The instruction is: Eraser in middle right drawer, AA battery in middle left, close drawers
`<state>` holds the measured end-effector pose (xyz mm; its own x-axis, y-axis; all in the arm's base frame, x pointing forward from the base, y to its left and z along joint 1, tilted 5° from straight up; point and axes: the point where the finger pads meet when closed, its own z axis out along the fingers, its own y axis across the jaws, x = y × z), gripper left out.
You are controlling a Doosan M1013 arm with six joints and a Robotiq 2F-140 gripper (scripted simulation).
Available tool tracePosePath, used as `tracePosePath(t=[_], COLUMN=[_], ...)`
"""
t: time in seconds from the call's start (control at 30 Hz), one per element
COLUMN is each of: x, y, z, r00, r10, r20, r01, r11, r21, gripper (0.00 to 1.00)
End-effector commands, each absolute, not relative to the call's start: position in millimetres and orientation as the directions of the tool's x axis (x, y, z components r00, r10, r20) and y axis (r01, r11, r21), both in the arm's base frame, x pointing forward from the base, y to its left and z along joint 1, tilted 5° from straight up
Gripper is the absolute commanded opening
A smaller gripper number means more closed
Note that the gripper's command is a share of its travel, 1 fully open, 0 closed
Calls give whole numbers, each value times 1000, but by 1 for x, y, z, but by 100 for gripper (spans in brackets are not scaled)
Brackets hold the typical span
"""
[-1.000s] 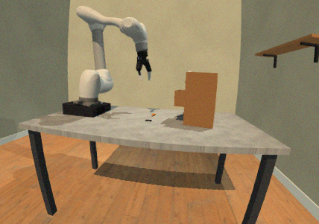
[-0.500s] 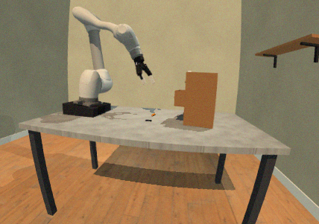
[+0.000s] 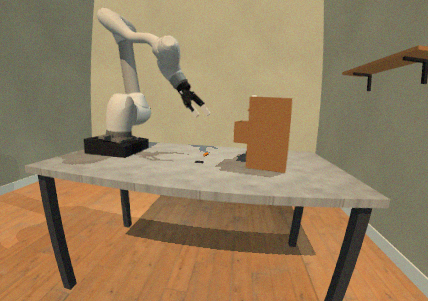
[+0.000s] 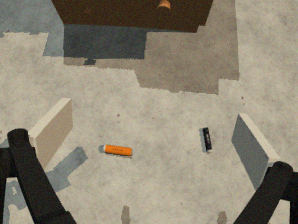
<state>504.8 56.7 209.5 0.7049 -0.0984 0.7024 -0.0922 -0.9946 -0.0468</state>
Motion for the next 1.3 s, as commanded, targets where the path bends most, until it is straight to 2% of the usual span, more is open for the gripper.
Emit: tracePosePath(t=[0.0,0.83,1.27], x=[508,519,532], y=[57,57,56], z=[205,195,184], r00=[668,567,449], r10=[-93,-84,-72], r20=[738,820,891], r01=[-114,-111,-112], r11=[-993,-994,-993], r21=[-23,-25,-24], gripper=[100,100,100])
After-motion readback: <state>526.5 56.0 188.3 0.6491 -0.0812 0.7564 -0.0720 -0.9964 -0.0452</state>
